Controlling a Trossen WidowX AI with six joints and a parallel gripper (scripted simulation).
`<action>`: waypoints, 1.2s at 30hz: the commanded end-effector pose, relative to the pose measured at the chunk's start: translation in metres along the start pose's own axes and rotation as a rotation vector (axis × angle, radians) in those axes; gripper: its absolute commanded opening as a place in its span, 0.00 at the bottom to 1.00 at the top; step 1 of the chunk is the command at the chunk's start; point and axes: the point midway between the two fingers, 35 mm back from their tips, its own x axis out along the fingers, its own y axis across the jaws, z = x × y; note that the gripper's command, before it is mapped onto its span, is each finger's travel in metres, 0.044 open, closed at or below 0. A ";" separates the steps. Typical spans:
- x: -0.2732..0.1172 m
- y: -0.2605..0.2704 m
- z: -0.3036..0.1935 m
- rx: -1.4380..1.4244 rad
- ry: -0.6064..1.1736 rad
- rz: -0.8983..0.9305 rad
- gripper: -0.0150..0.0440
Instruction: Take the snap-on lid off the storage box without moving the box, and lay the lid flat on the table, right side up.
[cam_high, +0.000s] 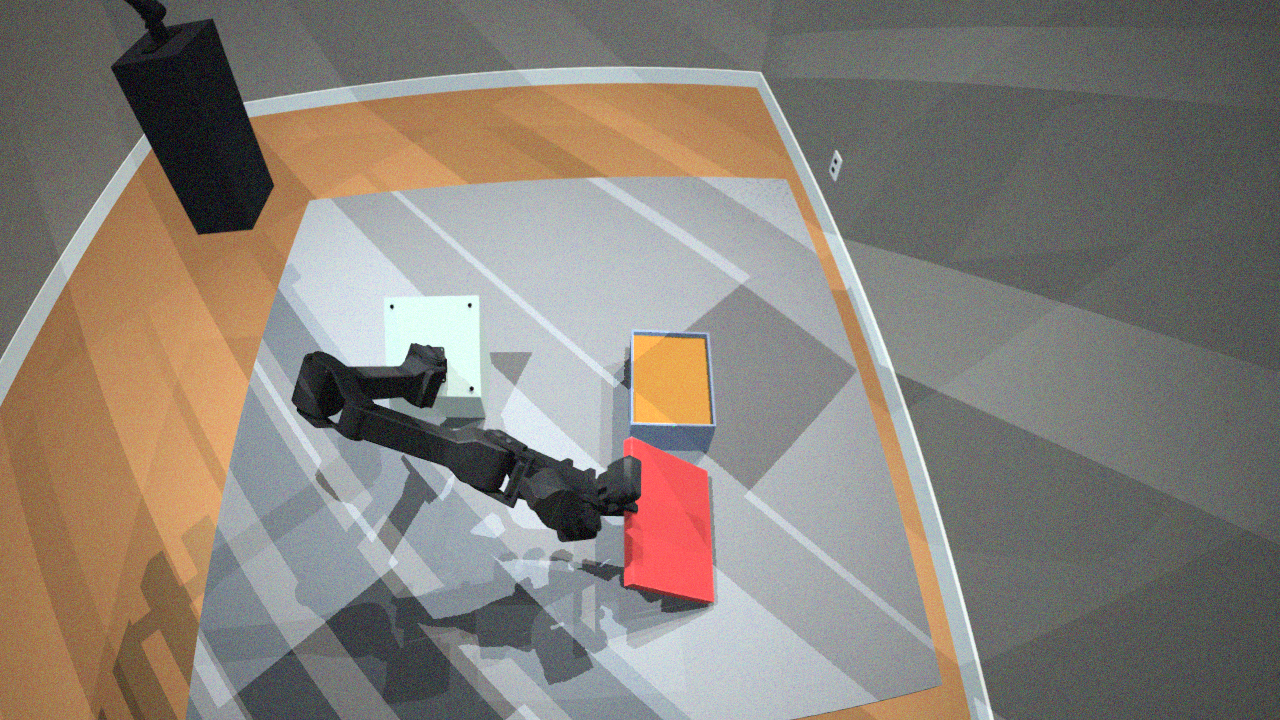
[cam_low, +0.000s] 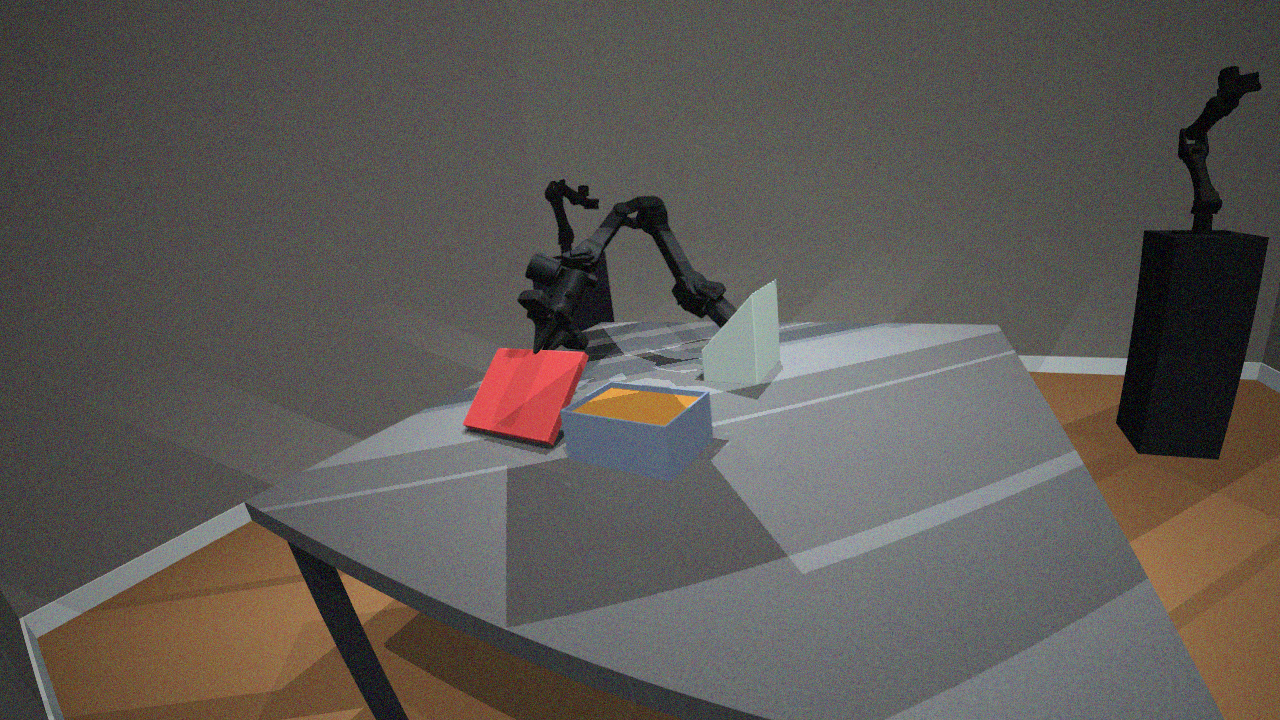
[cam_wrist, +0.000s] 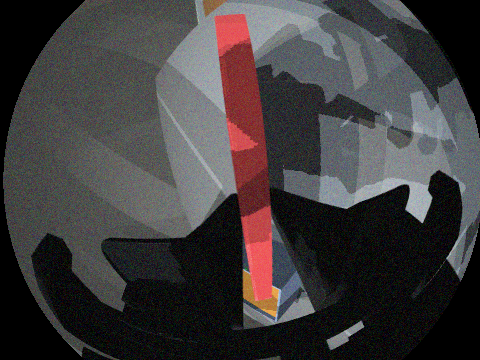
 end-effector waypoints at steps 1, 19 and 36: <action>0.002 0.001 -0.001 -0.005 0.006 0.019 0.25; 0.011 -0.010 -0.001 -0.006 0.005 0.019 0.25; 0.020 -0.020 -0.001 -0.007 0.005 0.019 0.25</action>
